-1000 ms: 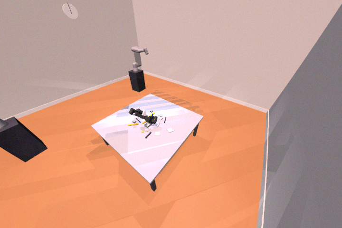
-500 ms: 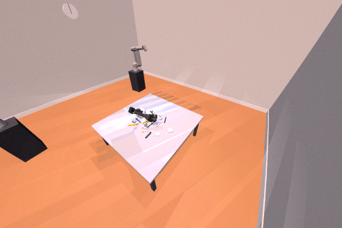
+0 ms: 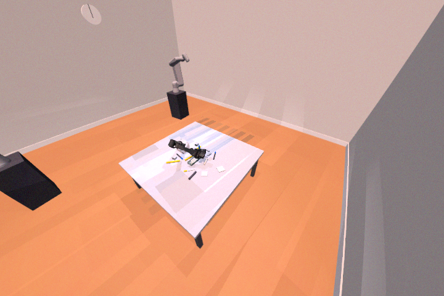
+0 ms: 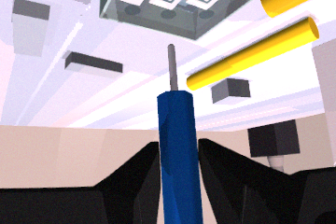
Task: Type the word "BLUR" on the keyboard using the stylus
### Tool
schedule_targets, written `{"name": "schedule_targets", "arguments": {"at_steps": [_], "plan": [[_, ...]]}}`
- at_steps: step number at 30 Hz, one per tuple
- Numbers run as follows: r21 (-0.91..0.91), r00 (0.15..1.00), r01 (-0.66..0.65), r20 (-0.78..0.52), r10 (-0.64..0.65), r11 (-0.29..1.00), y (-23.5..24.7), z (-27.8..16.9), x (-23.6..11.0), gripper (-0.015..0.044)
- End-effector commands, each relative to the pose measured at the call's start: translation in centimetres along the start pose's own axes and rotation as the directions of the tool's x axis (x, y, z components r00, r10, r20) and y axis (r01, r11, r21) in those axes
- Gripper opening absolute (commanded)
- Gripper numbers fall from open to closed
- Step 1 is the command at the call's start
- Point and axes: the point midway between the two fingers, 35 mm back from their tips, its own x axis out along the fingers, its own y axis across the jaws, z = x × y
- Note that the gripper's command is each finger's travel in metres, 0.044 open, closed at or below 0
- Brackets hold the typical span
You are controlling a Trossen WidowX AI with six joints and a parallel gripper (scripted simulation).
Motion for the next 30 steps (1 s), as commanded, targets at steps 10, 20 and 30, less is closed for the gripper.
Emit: {"name": "schedule_targets", "arguments": {"at_steps": [10,20,30], "plan": [[0.004,1.000,0.002,-0.006,-0.001,1.000,2.0,1.1,0.5,0.0000],[0.004,1.000,0.002,-0.006,-0.001,1.000,2.1,1.7,0.8,0.0079],[0.004,1.000,0.001,-0.006,-0.001,1.000,2.1,2.0,1.0,0.0081]]}}
